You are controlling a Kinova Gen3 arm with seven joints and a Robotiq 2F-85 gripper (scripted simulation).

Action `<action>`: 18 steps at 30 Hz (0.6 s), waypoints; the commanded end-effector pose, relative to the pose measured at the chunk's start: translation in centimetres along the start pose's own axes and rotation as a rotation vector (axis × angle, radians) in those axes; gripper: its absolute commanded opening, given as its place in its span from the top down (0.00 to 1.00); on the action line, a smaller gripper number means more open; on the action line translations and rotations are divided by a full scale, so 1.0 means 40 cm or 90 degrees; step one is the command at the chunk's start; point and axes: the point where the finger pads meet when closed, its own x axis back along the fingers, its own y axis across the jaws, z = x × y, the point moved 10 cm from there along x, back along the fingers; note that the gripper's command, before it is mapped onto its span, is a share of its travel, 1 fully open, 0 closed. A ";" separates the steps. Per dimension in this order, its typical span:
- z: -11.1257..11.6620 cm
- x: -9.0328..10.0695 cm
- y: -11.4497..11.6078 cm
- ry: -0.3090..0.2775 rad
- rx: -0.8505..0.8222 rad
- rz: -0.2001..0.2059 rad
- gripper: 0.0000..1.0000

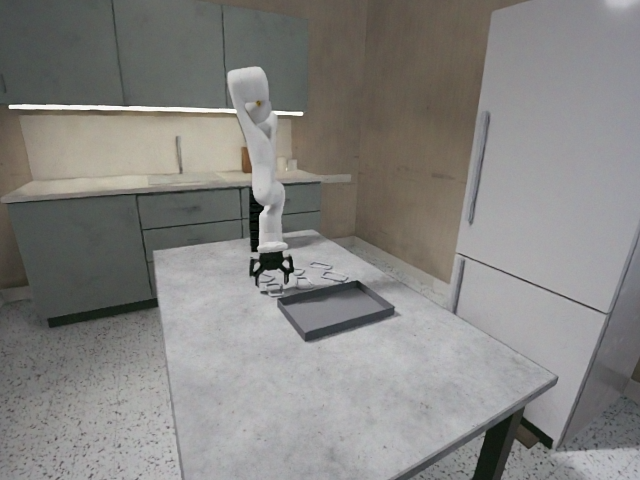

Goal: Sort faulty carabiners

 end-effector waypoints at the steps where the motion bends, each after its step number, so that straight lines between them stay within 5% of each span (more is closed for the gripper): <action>1: -0.001 -0.019 -0.011 0.000 0.001 0.002 0.00; 18: -0.001 -0.031 -0.011 0.001 0.000 0.002 0.00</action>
